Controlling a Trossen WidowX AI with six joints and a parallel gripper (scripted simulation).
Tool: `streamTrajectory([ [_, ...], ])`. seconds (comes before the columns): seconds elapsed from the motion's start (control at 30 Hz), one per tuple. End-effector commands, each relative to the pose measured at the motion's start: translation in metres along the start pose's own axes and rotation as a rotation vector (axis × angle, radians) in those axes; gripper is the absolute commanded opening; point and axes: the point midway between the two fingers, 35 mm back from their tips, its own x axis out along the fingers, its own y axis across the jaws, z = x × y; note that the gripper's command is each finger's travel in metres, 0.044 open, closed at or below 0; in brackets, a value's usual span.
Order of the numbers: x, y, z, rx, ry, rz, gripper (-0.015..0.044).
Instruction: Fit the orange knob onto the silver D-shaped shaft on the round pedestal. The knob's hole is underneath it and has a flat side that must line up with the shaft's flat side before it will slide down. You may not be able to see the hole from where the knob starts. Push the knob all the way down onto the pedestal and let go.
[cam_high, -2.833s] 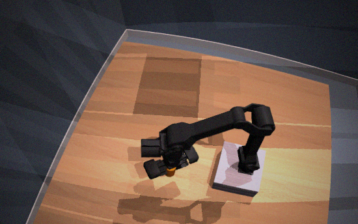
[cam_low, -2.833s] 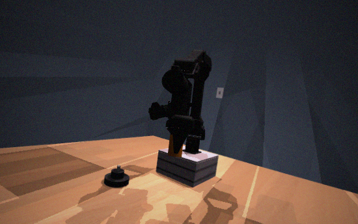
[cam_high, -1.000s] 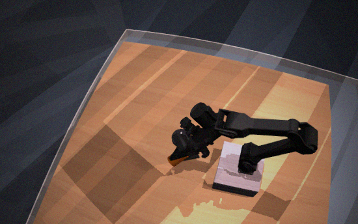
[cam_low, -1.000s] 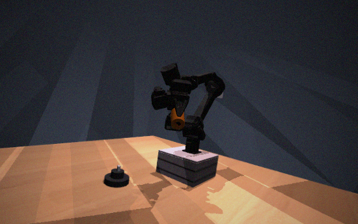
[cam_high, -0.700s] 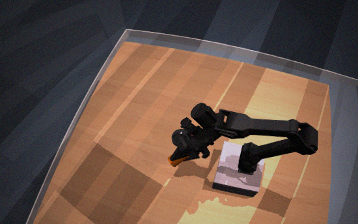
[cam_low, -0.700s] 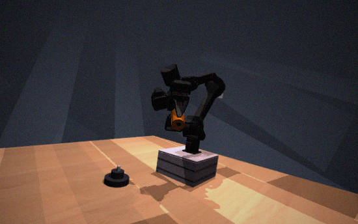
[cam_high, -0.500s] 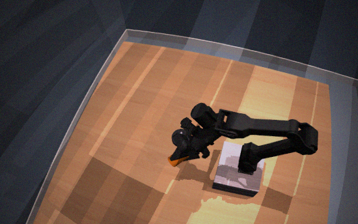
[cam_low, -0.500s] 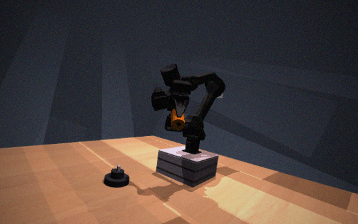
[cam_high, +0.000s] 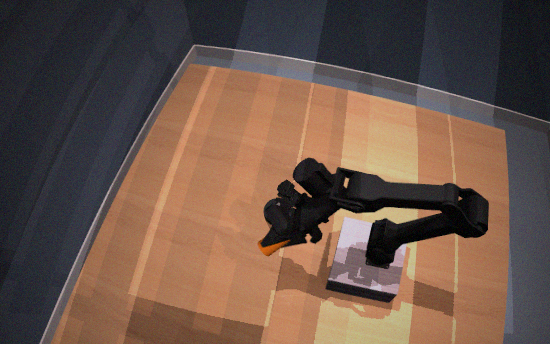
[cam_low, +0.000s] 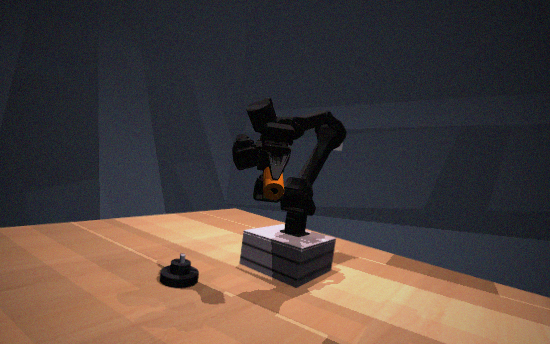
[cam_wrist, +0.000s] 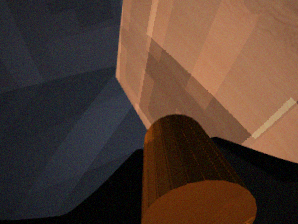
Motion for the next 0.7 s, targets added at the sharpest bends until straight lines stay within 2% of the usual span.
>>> streamTrajectory([
  [0.0,0.000,0.001,0.001,-0.006,-0.003,0.002,0.0000],
  [0.27,0.005,-0.003,0.001,-0.007,-0.003,-0.037,0.0000],
  [0.67,0.023,-0.019,0.001,-0.004,-0.004,-0.320,0.0000],
])
